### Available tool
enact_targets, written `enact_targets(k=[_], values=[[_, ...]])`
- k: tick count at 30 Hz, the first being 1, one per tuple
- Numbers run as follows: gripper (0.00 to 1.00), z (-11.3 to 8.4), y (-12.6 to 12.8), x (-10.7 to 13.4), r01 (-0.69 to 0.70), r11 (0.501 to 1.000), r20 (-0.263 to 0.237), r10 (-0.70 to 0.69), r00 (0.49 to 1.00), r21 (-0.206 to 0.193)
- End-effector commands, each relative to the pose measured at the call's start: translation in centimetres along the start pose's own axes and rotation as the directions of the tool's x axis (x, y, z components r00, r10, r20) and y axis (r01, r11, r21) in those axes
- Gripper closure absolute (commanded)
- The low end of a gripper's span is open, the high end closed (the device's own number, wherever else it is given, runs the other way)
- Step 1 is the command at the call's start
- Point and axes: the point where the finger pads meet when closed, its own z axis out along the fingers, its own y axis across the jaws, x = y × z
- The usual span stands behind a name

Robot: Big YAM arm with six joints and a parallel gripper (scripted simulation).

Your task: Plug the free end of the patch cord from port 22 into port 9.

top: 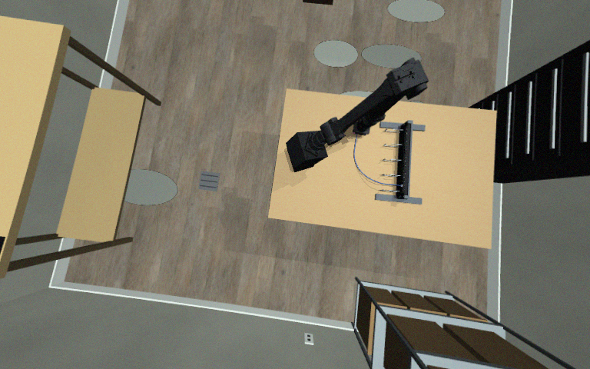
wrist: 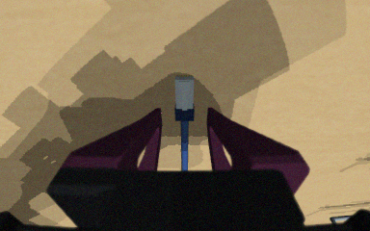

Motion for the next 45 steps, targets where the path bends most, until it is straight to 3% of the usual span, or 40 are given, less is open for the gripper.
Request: enact_targets(k=[1, 38, 39, 45], values=[[0.64, 0.18, -0.99, -0.39, -0.006, 1.0, 0.014, 0.006, 1.0, 0.019], [0.64, 0.16, -1.25, -0.51, 0.001, 1.0, 0.017, -0.001, 1.0, 0.024], [1.0, 0.15, -1.26, -0.52, 0.001, 1.0, 0.017, -0.002, 1.0, 0.024], [1.0, 0.14, -1.31, -0.54, 0.001, 1.0, 0.018, -0.001, 1.0, 0.025]])
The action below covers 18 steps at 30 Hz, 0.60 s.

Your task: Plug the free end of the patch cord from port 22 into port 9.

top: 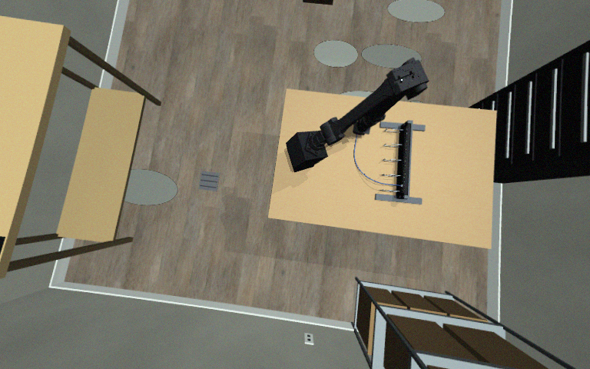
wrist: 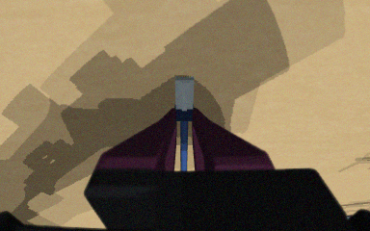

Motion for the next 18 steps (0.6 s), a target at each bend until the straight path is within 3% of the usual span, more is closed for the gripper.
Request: enact_targets(k=[1, 18], values=[[1.0, 0.11, -1.19, -0.55, 0.001, 1.0, 0.016, -0.001, 1.0, 0.022], [1.0, 0.05, -1.36, -0.64, 0.001, 1.0, 0.018, -0.001, 1.0, 0.026]])
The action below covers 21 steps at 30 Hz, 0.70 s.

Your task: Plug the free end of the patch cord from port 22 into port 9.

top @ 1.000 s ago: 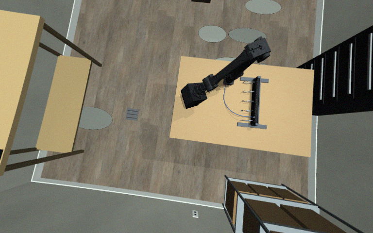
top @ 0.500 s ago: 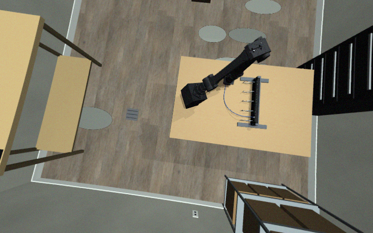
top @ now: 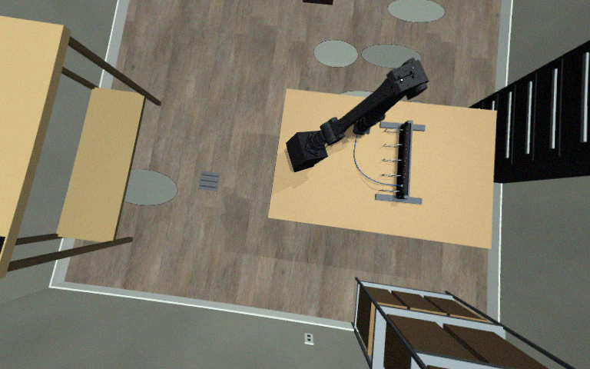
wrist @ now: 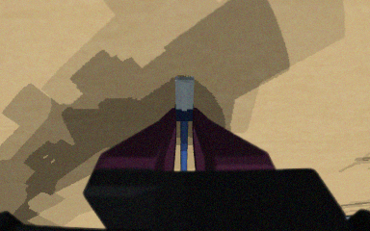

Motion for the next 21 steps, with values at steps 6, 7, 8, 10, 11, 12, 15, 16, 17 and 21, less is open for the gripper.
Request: enact_targets(k=[6, 7, 8, 10, 11, 12, 15, 16, 17, 21], values=[[1.0, 0.03, -1.41, -0.67, 0.001, 1.0, 0.019, -0.001, 1.0, 0.027], [1.0, 0.03, -1.42, -0.68, 0.001, 1.0, 0.019, -0.001, 1.0, 0.028], [1.0, 0.02, -1.43, -0.68, 0.001, 1.0, 0.019, -0.001, 1.0, 0.028], [1.0, 0.01, -1.45, -0.69, 0.001, 1.0, 0.02, -0.001, 1.0, 0.028], [1.0, 0.01, -1.46, -0.7, 0.001, 1.0, 0.02, -0.001, 1.0, 0.028], [1.0, 0.01, -1.47, -0.7, 0.001, 1.0, 0.02, -0.001, 1.0, 0.029], [1.0, 0.0, -1.47, -0.71, 0.001, 1.0, 0.02, -0.001, 1.0, 0.029], [1.0, 0.0, -1.48, -0.71, 0.001, 1.0, 0.02, -0.001, 1.0, 0.029], [1.0, -0.01, -1.49, -0.72, 0.001, 1.0, 0.02, -0.001, 1.0, 0.029], [1.0, -0.02, -1.53, -0.74, 0.001, 1.0, 0.021, -0.001, 1.0, 0.03]])
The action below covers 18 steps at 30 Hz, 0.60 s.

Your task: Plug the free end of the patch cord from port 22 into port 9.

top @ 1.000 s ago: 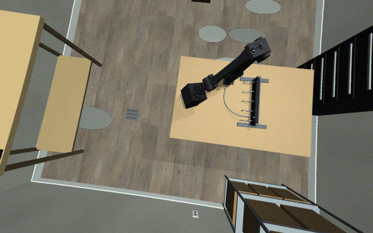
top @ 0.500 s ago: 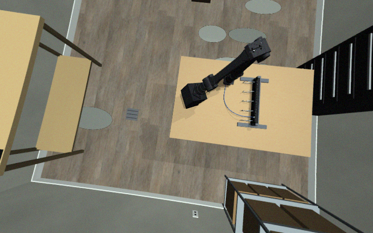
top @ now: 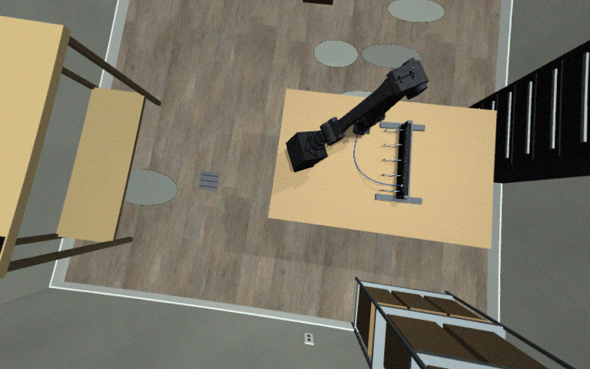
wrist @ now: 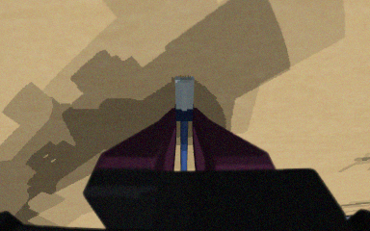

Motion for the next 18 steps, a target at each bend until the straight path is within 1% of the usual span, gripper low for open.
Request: enact_targets(k=[1, 10, 18], values=[[1.0, -0.03, -1.5, -0.73, 0.001, 1.0, 0.021, -0.001, 1.0, 0.03], [1.0, -0.04, -1.37, -0.69, 0.001, 1.0, 0.02, -0.002, 1.0, 0.028], [1.0, -0.04, -0.83, -0.38, 0.003, 1.0, 0.015, -0.003, 1.0, 0.018]])
